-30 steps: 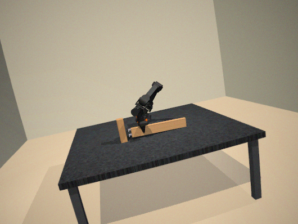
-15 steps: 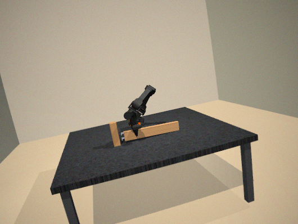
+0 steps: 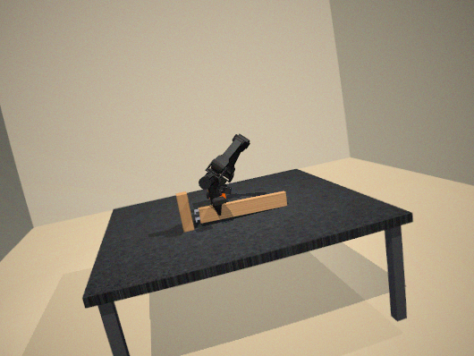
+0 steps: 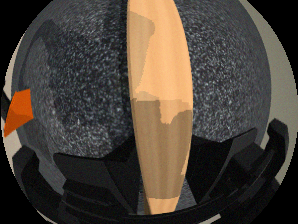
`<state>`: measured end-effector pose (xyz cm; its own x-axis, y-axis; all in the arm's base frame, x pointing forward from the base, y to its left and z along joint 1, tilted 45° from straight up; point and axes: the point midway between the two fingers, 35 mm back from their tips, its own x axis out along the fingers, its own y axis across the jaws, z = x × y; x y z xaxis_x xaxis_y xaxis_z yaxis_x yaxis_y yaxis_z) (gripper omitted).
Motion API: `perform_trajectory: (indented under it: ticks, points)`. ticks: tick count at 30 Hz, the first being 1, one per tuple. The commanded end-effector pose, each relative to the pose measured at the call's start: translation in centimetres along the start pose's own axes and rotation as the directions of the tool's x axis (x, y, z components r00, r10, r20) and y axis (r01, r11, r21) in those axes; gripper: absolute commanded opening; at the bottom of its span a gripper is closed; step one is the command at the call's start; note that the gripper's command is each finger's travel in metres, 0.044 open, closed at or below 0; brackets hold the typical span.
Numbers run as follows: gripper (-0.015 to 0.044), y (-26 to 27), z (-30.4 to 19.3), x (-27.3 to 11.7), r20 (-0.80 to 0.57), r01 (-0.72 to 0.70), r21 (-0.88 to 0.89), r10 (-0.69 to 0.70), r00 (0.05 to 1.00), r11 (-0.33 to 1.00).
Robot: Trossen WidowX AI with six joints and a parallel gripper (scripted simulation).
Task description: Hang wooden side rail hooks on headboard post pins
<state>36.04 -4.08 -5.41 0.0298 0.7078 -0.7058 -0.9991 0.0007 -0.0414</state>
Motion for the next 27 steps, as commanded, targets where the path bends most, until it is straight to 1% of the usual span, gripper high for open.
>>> perform_trajectory:
  ticks: [1,27]
  points:
    - [0.0,0.07,-0.38,-0.33,-0.006,0.004,0.0,-0.004,1.0,1.0]
    - [0.0,0.03,-0.63,-0.29,-0.006,0.004,0.0,-0.004,1.0,1.0]
